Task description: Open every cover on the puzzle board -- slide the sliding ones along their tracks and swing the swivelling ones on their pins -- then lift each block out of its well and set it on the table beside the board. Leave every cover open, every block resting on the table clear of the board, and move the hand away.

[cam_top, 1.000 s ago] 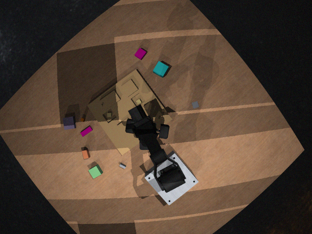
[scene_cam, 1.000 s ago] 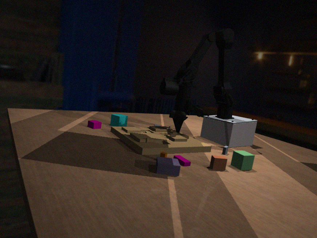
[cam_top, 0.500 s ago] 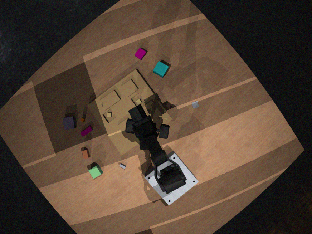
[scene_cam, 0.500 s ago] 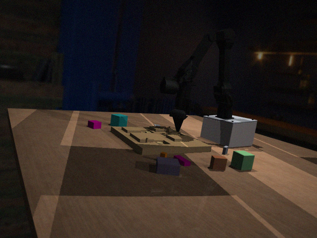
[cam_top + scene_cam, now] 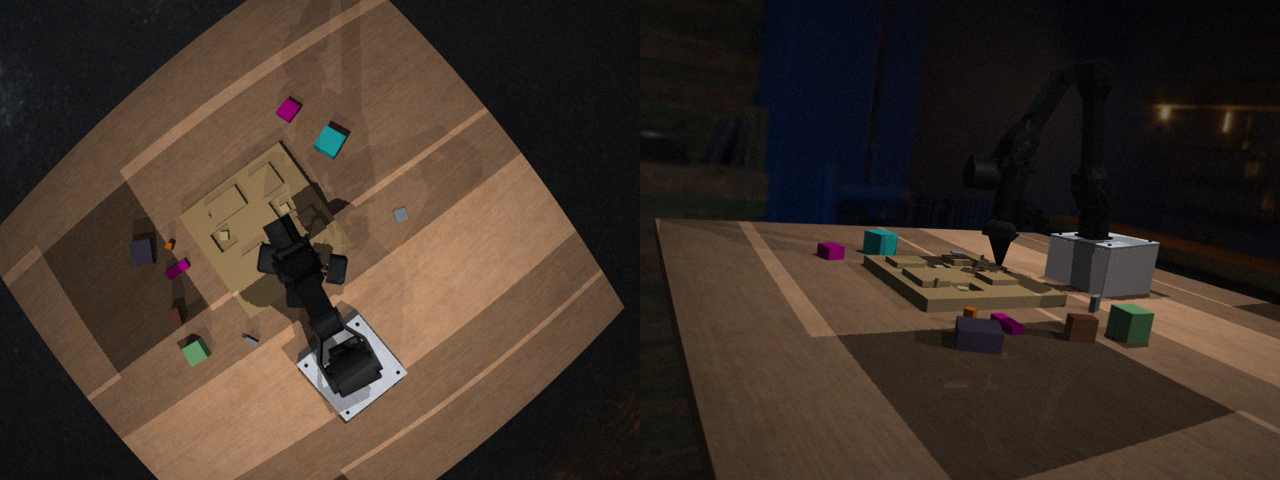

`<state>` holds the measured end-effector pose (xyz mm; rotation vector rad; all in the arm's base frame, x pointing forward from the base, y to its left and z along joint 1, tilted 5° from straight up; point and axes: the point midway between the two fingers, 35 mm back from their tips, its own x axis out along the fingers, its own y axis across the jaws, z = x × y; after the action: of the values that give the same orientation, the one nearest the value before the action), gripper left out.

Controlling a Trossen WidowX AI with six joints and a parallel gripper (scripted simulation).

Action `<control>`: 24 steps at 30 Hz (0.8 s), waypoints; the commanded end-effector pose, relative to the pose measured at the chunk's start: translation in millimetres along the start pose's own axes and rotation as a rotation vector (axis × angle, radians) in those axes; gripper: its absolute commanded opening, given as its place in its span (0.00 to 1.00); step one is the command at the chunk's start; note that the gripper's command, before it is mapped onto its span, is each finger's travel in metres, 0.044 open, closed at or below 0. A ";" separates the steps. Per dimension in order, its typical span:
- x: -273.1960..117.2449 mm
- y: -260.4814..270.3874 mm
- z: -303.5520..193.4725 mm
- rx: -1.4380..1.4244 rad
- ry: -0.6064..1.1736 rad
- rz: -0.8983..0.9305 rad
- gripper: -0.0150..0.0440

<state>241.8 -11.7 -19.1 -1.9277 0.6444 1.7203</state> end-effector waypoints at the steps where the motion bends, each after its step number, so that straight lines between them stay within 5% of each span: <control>1: 0.4 0.0 0.0 0.000 0.000 0.000 0.25; 24: 14.8 -2.9 -0.1 -0.004 -0.002 -0.003 0.25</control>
<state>243.3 -11.3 -32.6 -1.9248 0.6449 1.7274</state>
